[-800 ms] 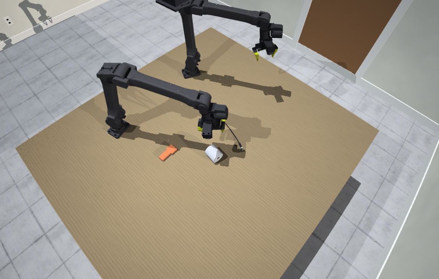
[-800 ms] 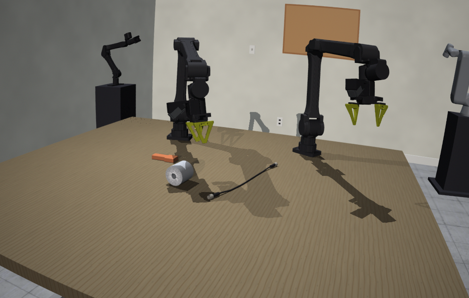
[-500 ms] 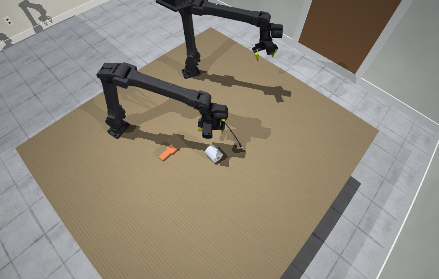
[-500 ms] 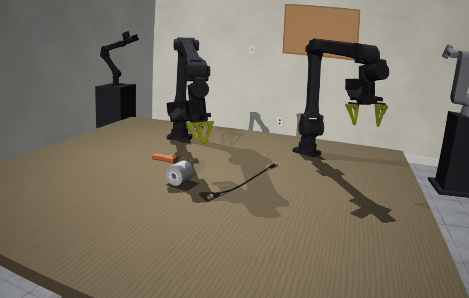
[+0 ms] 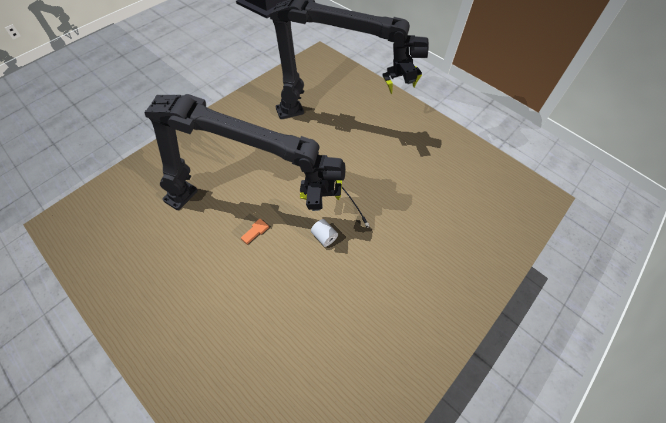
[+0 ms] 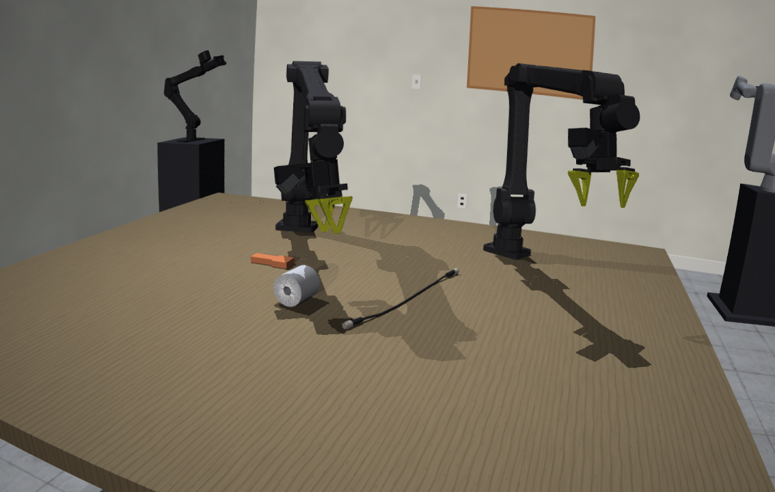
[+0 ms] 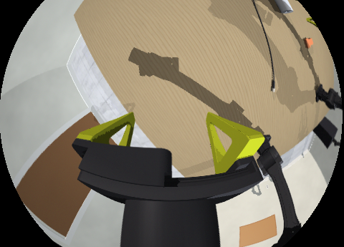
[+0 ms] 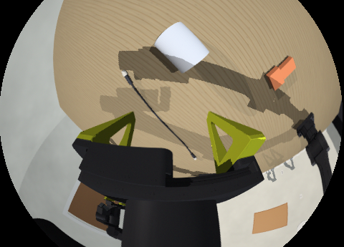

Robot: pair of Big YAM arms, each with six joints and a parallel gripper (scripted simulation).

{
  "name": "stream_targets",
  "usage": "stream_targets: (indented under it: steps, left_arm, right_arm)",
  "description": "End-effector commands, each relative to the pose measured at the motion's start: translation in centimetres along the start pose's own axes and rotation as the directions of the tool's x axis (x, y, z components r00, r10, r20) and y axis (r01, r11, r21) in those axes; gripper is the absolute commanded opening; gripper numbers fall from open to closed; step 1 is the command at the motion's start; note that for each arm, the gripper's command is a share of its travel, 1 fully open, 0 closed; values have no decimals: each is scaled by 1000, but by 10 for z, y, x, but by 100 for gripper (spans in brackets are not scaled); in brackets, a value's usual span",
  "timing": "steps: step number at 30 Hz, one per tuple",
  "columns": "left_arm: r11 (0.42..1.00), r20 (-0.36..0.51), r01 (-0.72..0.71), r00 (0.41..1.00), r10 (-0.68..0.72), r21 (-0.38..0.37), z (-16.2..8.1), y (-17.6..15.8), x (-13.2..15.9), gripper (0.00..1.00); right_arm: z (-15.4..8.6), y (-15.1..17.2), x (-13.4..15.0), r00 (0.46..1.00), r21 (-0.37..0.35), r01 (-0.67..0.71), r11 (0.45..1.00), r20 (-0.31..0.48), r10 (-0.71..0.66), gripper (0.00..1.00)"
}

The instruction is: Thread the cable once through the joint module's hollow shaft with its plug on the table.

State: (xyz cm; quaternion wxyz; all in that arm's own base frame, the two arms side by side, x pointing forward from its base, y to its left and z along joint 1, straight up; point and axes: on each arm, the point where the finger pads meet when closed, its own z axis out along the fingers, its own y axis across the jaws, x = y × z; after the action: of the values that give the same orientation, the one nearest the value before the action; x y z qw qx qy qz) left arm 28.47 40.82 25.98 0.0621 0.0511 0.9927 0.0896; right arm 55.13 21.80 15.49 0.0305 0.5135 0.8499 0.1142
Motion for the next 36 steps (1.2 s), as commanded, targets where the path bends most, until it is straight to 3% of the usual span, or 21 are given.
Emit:
stream_targets:
  steps: [1, 11, 12, 17, 25, 27, 36]
  left_arm:
    - [999, 34, 4, 999, -3, -39, -10, -9, -19, 100]
    - [990, 132, 45, 991, -27, -134, -24, -14, -64, 100]
    - [991, 133, 46, 991, -29, -128, -16, -22, -67, 100]
    - [979, 233, 85, 972, -41, -185, -28, -35, -105, 100]
    - [961, 403, 140, 915, -33, -238, -54, -67, -164, 100]
    - [961, 403, 140, 915, -33, -238, -54, -67, -164, 100]
    - [952, 596, 198, 803, -20, -234, -90, -115, -222, 100]
  right_arm:
    - [-23, 5, -13, 999, -66, 37, 997, 18, -36, 100]
    - [-45, 13, -32, 984, -169, 173, 970, 76, -162, 100]
    - [-49, 14, -33, 980, -186, 193, 963, 87, -179, 100]
    - [-71, 19, -50, 947, -258, 309, 915, 172, -272, 100]
    - [-116, 23, -77, 867, -337, 474, 814, 339, -365, 100]
    - [-116, 23, -77, 867, -337, 474, 814, 339, -365, 100]
    - [-170, 21, -104, 730, -343, 642, 685, 547, -410, 100]
